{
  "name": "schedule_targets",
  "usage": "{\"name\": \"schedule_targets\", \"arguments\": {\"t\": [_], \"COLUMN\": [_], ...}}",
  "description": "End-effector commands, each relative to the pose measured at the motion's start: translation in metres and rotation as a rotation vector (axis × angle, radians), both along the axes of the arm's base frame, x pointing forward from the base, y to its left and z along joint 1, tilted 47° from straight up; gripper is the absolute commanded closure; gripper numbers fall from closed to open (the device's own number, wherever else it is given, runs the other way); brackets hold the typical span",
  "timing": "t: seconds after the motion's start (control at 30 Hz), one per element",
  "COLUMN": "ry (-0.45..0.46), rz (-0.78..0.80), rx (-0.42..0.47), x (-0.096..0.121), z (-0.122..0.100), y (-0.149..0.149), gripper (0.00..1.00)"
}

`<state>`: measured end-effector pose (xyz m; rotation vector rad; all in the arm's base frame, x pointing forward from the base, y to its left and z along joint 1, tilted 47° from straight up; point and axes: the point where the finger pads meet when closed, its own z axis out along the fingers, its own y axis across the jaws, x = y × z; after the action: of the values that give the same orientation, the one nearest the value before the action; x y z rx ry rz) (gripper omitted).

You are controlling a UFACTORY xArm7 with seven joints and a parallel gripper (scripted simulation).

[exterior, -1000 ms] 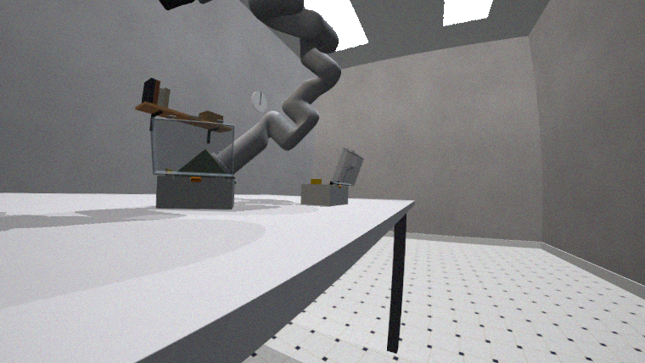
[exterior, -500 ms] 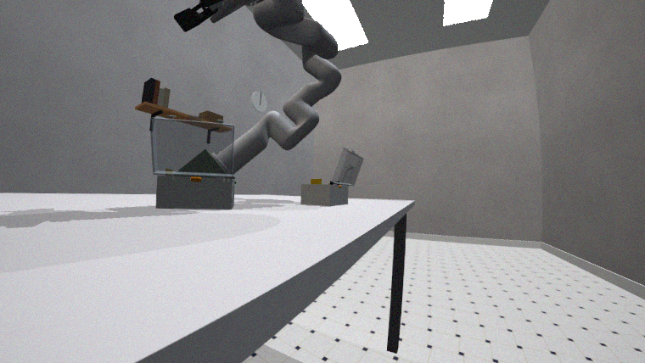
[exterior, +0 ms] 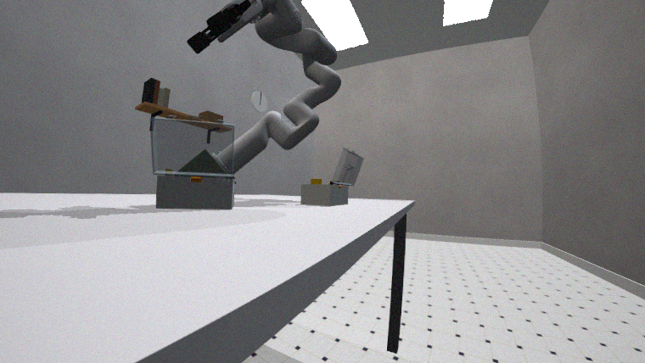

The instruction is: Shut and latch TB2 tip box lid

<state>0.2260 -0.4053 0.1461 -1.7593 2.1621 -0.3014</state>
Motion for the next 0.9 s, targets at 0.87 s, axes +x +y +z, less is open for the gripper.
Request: {"name": "schedule_targets", "arguments": {"t": [0.87], "ry": [-0.119], "rz": [0.128], "rx": [0.162], "x": [-0.035], "z": [-0.012], "y": [0.107], "gripper": [0.00]}}
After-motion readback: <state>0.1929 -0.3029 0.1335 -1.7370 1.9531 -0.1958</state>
